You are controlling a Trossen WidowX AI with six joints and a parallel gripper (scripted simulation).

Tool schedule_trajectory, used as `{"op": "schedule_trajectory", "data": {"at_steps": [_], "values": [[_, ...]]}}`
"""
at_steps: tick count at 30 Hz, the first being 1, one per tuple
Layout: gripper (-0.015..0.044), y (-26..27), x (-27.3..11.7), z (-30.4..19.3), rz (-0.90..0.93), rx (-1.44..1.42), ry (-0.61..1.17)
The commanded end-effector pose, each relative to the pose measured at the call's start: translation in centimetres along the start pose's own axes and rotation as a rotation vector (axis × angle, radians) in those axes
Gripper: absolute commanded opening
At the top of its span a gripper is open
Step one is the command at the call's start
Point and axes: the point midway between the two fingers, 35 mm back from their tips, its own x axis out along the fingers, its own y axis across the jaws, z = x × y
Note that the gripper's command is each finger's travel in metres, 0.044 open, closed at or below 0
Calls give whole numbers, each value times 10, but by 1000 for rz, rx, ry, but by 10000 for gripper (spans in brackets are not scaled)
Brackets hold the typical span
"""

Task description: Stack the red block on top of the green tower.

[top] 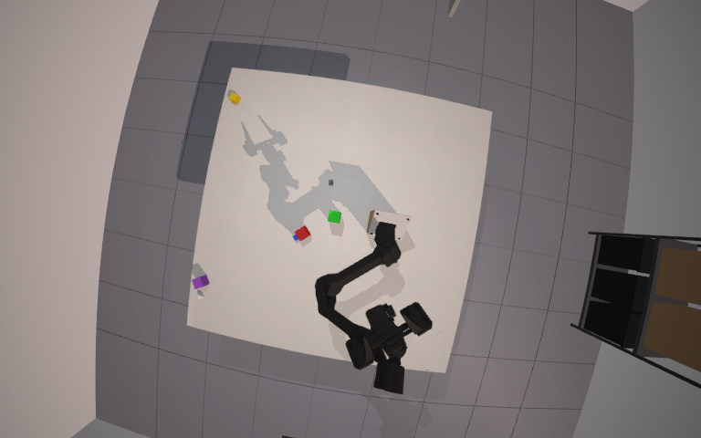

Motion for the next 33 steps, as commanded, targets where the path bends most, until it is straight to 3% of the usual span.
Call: {"op": "schedule_trajectory", "data": {"at_steps": [1,20,33], "values": [[426,0,0,0,-2,6,-2],[440,13,45,14,-150,567,-286],[440,18,92,53,-90,900,-551]]}}
